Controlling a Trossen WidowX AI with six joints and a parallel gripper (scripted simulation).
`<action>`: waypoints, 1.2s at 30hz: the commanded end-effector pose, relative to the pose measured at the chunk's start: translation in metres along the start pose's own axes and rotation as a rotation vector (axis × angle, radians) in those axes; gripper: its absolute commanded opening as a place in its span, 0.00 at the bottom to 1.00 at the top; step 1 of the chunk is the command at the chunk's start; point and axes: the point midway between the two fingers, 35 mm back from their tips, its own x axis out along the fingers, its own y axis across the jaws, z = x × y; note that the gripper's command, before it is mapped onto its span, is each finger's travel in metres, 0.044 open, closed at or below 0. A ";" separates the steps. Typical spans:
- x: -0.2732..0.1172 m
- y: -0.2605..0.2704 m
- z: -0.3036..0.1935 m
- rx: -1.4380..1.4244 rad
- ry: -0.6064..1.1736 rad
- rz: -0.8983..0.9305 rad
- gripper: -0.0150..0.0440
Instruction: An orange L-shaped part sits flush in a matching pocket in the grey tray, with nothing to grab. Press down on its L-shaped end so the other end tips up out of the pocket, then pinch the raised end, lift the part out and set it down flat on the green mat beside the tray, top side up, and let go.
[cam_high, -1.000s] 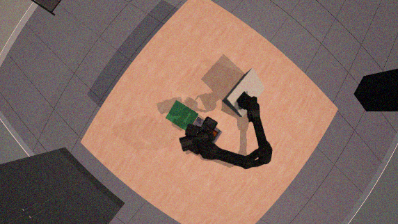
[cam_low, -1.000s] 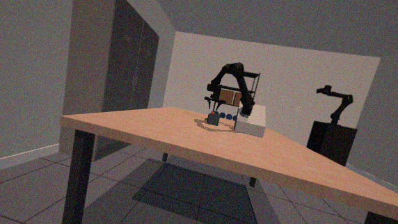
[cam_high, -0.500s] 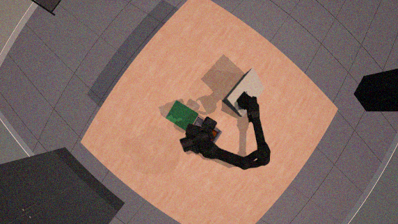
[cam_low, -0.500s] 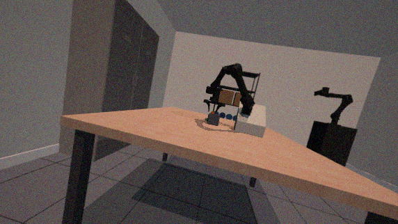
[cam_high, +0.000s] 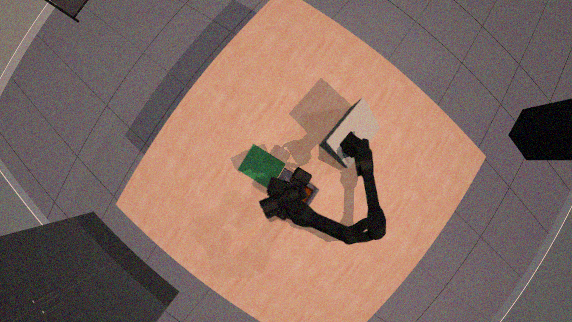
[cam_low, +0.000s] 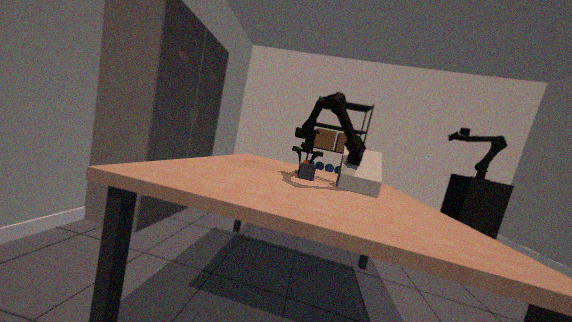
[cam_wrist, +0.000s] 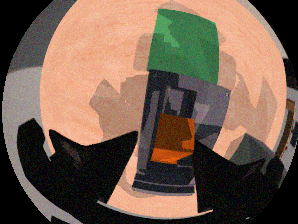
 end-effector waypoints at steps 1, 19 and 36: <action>0.000 0.000 0.000 0.000 0.000 0.000 0.68; 0.000 0.000 0.000 0.000 0.000 0.000 0.28; -0.016 -0.002 0.001 0.009 0.003 -0.004 0.25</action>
